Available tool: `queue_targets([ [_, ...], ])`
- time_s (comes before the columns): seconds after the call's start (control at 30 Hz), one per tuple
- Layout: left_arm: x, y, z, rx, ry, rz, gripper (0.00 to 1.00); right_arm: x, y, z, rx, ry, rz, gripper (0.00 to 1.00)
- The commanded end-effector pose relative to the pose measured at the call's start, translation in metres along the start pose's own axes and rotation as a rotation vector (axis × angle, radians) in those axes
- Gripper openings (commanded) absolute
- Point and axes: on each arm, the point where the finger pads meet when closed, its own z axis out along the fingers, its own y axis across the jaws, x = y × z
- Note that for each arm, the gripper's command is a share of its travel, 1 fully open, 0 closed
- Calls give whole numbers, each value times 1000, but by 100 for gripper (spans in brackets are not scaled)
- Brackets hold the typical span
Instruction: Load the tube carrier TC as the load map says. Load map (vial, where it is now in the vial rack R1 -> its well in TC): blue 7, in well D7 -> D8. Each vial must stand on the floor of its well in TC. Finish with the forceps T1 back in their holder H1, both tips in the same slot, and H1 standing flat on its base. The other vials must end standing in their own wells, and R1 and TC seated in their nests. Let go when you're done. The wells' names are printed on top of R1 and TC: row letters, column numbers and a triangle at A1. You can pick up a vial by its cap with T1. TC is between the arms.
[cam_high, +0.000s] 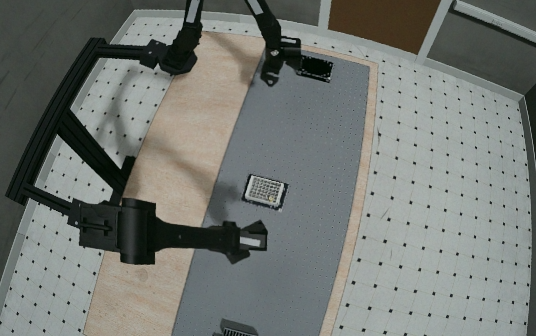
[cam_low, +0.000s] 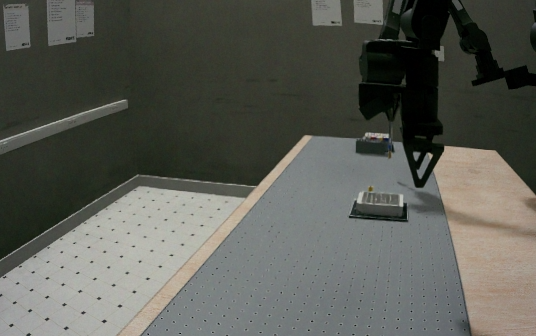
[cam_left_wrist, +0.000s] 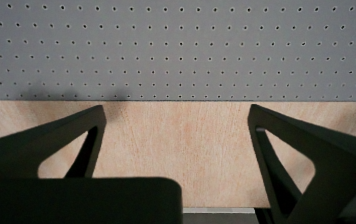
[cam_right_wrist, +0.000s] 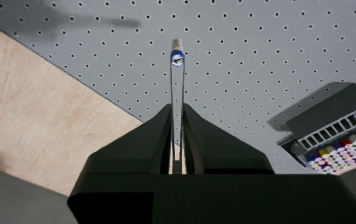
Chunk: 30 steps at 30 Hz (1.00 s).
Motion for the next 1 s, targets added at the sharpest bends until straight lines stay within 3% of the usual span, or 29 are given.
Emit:
queue_targets([
  [0.0,-8,1,-2,-3,-16,8,100,-9,10,6,-12,16,-2,9],
  [0.97,-8,1,-2,-3,-16,8,100,-36,44,4,-10,17,-2,9],
])
